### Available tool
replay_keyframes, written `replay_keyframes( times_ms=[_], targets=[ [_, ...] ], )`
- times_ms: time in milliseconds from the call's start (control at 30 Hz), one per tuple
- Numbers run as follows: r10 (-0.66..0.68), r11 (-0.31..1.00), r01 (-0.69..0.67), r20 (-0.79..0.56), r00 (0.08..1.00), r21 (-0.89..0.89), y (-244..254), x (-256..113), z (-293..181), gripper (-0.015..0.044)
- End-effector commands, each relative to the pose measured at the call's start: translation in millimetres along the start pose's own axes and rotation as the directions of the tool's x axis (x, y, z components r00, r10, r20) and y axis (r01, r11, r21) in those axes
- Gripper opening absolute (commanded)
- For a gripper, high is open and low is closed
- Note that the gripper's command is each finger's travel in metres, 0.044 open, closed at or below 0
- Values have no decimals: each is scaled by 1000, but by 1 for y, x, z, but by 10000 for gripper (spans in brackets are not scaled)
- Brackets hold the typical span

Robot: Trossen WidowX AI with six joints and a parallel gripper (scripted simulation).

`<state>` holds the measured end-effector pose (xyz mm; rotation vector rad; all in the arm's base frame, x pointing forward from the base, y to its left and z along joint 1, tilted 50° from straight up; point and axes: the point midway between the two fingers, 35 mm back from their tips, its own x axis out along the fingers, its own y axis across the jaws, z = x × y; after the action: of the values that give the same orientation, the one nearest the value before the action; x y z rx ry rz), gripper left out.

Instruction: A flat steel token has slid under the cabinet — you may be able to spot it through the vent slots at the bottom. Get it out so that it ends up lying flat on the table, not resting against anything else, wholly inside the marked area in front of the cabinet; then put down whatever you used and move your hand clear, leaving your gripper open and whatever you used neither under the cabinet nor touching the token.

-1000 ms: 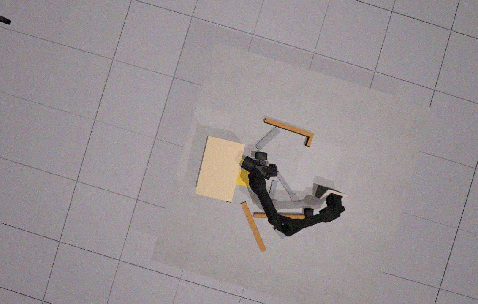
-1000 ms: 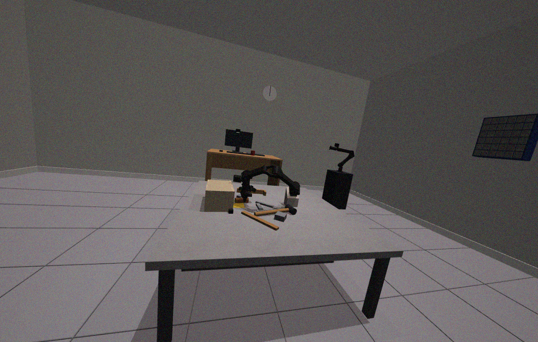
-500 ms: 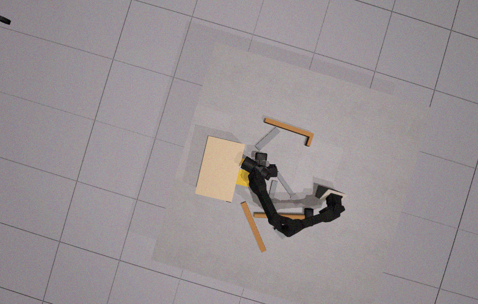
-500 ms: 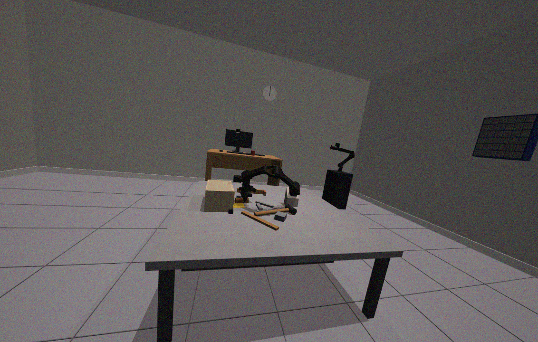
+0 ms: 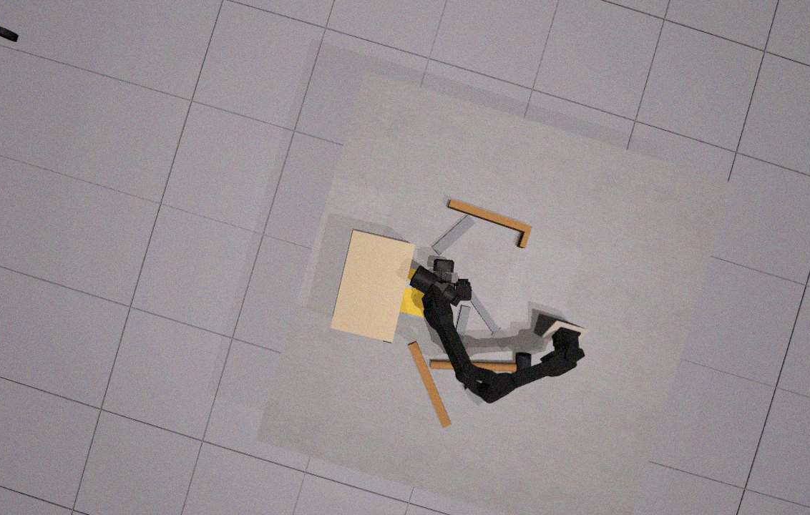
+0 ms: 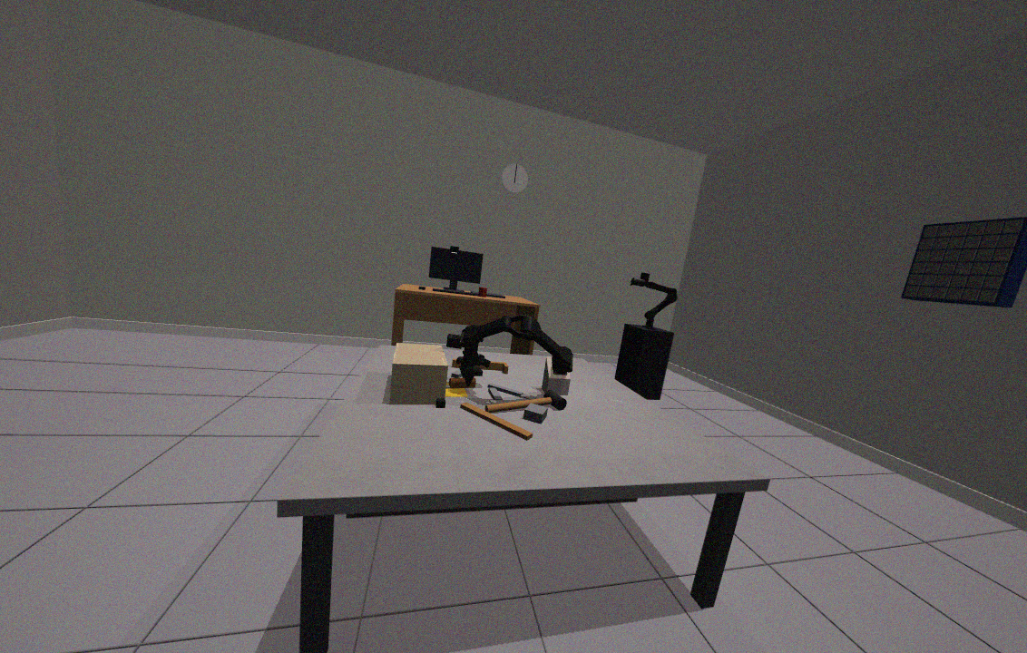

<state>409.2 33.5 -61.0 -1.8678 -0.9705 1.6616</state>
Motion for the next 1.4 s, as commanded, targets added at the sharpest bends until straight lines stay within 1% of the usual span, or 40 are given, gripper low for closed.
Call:
replay_keyframes(
  times_ms=[0, 1367],
  targets=[
    [-8, 1000, 8, 1, 1000, -2, -1, 1, 7, 0],
    [-8, 1000, 8, 2, 1000, -1, 2, 1, 48, 0]
  ],
)
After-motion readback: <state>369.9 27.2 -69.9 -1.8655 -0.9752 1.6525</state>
